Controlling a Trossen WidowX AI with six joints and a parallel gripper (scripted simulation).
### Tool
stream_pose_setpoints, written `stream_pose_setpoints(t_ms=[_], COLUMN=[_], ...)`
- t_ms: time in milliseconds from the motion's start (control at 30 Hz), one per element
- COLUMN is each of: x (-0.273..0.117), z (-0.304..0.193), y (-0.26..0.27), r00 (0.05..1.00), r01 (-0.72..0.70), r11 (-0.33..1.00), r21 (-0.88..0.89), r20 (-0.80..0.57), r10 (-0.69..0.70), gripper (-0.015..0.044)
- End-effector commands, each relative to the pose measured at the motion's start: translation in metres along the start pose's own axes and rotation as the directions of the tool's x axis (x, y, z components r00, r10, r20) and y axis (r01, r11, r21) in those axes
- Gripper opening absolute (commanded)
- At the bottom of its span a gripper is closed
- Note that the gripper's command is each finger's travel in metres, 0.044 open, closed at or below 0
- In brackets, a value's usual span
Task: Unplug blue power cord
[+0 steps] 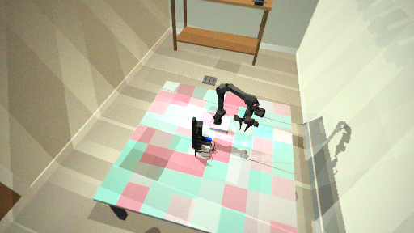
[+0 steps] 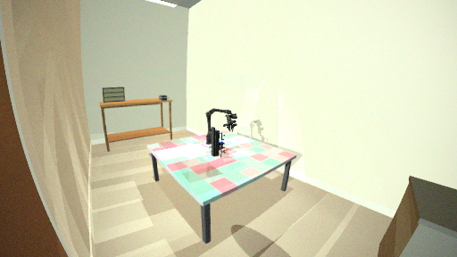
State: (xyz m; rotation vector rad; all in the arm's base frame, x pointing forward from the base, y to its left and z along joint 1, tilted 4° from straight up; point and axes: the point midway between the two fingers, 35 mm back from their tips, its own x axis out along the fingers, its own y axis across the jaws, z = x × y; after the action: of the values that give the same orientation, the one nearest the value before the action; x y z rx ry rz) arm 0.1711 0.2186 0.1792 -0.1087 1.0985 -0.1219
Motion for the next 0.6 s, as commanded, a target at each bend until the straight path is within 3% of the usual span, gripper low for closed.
stream_pose_setpoints(t_ms=[0,267,567], x=[0.043,0.066,0.088], z=[0.031,0.047,0.059], y=[-0.043,-0.076,-0.115], r00=[0.984,0.962,0.933], r01=[-0.020,-0.150,-0.316], r11=[0.902,0.719,0.441], r21=[-0.432,-0.678,-0.840], r20=[-0.167,-0.268,-0.359], r10=[-0.058,-0.053,-0.015], gripper=[0.0160,0.0160,0.0160])
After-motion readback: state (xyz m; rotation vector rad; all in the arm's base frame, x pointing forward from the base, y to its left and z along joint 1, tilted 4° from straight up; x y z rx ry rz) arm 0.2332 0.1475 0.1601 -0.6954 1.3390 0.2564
